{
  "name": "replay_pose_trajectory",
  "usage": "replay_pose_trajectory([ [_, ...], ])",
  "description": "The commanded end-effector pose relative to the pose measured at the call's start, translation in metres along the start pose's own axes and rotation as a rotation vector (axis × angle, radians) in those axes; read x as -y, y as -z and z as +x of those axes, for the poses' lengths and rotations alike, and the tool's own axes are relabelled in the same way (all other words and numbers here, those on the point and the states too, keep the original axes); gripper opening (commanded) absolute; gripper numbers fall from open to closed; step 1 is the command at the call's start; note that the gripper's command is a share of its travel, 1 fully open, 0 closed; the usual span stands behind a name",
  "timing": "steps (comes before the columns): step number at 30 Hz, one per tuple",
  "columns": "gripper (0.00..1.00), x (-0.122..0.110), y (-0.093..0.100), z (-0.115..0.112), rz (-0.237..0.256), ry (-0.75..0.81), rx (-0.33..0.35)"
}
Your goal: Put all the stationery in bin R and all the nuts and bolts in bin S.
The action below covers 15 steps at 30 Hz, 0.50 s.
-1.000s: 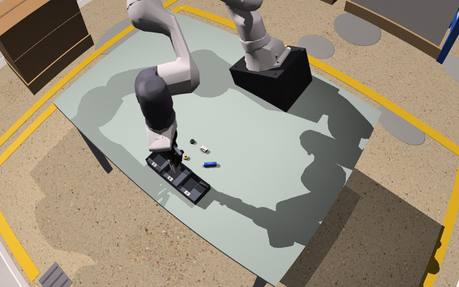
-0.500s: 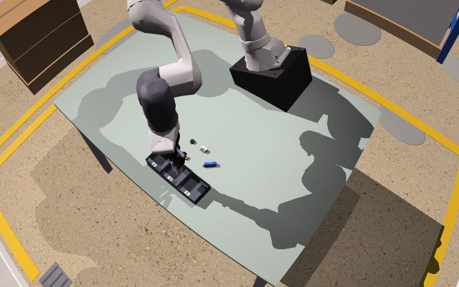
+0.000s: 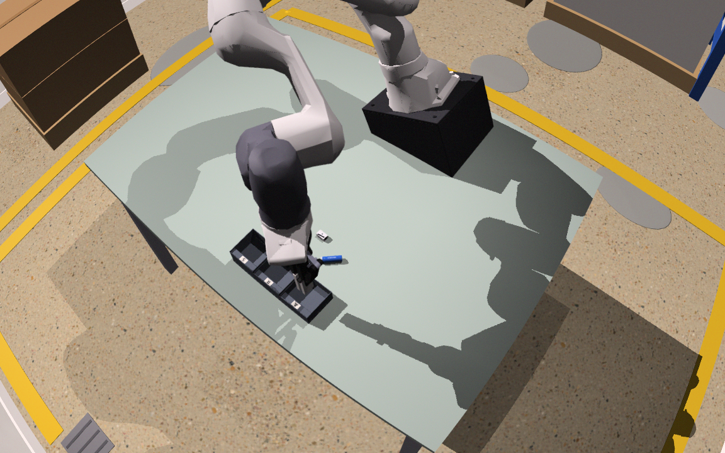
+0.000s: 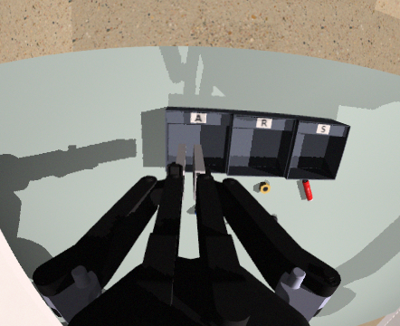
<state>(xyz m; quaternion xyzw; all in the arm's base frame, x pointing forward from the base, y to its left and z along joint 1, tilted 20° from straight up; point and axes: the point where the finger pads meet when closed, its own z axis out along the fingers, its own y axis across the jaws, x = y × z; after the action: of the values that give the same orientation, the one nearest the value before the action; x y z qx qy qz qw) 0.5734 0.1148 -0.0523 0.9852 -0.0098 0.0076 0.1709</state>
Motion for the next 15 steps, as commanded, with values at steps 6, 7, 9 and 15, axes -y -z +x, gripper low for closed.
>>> replay_pose_trajectory([
  [6,0.05,0.002,-0.015,0.0,-0.009,-0.034,0.005],
  [7,0.05,0.002,-0.018,0.0,-0.009,-0.034,0.005],
  [9,0.05,0.002,-0.023,0.0,-0.009,-0.034,0.005],
  [15,0.05,0.002,-0.034,0.0,-0.009,-0.034,0.005],
])
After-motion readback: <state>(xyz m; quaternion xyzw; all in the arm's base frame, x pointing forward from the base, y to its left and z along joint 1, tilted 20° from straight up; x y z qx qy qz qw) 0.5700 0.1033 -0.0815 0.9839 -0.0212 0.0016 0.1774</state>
